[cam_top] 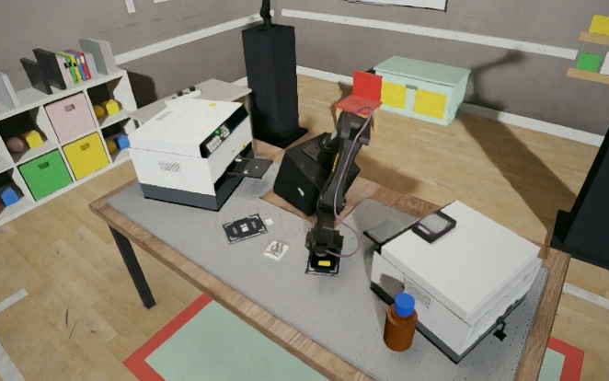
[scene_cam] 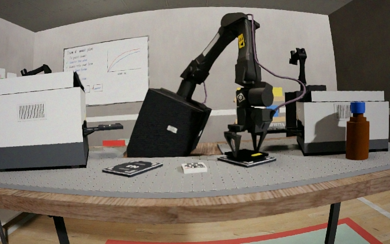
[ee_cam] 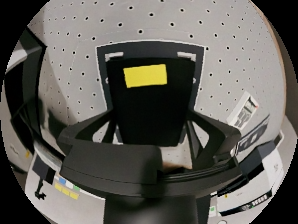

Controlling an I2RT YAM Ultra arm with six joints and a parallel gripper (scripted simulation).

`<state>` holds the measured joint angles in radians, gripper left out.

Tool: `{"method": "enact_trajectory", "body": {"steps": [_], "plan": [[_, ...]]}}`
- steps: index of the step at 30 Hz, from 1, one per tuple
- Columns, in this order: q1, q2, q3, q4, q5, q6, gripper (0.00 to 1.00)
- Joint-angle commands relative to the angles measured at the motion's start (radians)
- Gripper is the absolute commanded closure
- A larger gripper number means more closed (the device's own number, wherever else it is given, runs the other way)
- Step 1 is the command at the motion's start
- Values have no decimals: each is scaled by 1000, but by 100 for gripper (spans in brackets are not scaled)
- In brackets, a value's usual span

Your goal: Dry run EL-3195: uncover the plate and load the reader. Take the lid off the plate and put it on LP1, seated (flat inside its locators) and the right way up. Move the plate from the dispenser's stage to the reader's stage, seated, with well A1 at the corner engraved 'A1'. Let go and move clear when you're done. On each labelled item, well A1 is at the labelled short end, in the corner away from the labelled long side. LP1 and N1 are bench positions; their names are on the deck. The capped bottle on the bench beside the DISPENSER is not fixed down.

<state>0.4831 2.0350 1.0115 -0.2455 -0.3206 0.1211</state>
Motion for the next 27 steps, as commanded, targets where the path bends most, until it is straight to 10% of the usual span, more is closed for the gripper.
{"method": "enact_trajectory", "body": {"steps": [1,27], "plan": [[-11,-35,30,-10,7,-5,15],[4,9,9,40,9,13,15]]}}
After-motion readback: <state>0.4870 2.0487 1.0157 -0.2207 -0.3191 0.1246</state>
